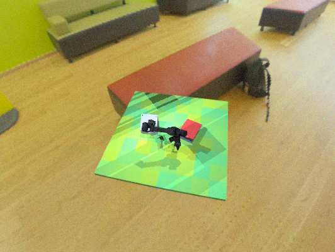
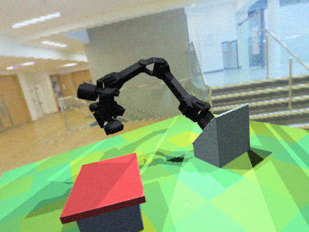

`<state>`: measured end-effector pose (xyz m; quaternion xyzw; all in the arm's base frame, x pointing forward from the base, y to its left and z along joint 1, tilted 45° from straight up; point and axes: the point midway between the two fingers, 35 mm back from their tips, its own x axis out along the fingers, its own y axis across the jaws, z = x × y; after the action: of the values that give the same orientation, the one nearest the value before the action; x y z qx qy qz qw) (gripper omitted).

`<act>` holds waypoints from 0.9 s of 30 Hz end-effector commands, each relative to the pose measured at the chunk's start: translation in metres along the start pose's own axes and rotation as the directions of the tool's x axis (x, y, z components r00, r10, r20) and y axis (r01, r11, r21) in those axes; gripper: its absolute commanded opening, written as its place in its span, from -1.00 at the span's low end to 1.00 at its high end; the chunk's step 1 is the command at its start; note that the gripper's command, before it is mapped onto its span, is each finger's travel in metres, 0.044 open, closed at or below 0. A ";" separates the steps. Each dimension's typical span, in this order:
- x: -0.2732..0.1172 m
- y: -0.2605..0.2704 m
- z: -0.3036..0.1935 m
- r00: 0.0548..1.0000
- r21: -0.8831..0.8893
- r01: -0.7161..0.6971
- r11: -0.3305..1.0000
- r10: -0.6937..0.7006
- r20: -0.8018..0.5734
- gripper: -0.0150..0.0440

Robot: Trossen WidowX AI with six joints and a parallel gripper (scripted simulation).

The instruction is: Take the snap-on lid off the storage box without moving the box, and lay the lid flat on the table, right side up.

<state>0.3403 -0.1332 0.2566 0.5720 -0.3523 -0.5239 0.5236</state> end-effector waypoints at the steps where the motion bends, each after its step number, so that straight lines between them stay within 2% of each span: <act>1: -0.026 -0.037 -0.024 0.997 -0.097 -0.008 0.995 0.000 -0.080 0.31; 9: -0.111 -0.143 -0.059 0.947 -0.354 -0.113 0.928 -0.008 -0.322 0.31; 12: -0.128 -0.163 -0.059 0.930 -0.397 -0.148 0.906 -0.009 -0.368 0.31; 19: -0.197 -0.254 -0.031 0.813 -0.542 -0.374 0.752 -0.015 -0.582 0.31; 24: -0.213 -0.279 -0.015 0.764 -0.561 -0.459 0.689 -0.017 -0.645 0.31; 27: -0.214 -0.281 -0.014 0.761 -0.562 -0.464 0.685 -0.017 -0.649 0.31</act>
<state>0.2775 0.1280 0.0379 0.4276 -0.0178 -0.3433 0.8360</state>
